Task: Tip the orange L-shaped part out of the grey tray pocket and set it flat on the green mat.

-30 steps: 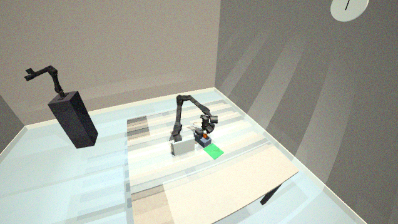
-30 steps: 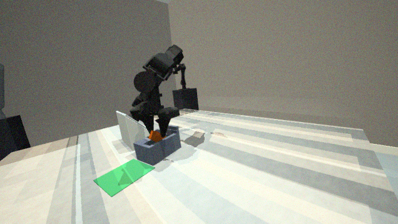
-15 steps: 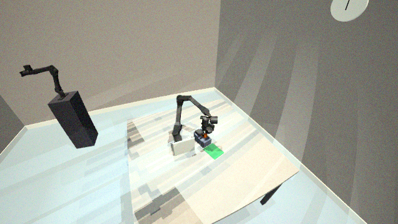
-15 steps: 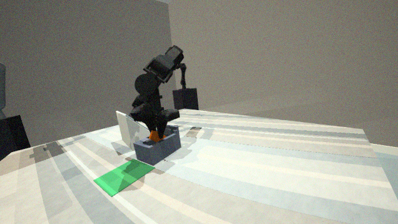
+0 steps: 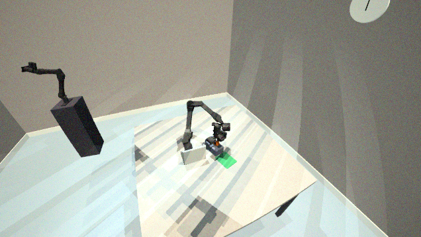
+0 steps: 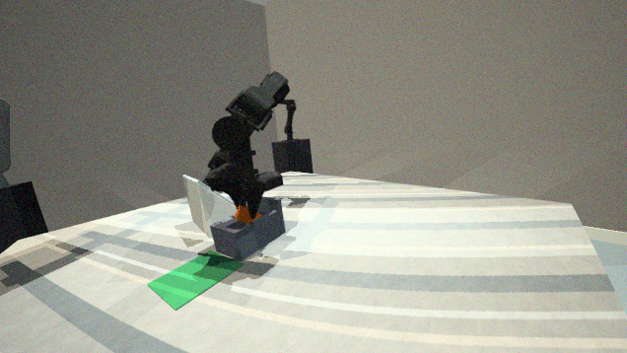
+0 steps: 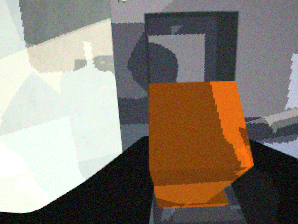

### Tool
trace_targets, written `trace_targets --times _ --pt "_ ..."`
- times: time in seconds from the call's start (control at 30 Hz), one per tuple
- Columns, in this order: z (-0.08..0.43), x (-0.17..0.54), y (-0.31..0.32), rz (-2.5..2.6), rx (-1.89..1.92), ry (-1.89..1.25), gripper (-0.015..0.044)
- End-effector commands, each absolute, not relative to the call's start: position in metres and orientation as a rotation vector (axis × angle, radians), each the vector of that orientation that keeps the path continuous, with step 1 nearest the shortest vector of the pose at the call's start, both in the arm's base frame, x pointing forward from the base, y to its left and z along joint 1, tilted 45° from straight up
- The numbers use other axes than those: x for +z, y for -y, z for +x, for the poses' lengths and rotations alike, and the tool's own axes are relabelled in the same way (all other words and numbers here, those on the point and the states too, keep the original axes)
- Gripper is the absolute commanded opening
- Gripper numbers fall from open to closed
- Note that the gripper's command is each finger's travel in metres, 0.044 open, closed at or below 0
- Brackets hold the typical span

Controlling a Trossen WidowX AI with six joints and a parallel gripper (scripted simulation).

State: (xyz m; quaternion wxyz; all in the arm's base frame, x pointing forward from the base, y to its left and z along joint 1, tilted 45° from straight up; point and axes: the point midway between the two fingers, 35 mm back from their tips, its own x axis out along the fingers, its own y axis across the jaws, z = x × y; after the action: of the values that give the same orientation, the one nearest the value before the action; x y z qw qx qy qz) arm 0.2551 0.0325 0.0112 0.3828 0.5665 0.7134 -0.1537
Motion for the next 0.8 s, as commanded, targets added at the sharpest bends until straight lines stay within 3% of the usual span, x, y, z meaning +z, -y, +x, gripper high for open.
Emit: trace_targets --times 0.0,0.77 --pt "0.256 0.013 -0.031 1.443 -0.39 -1.819 0.0" --pt "0.257 0.038 -0.006 1.447 -0.395 -1.822 0.0"
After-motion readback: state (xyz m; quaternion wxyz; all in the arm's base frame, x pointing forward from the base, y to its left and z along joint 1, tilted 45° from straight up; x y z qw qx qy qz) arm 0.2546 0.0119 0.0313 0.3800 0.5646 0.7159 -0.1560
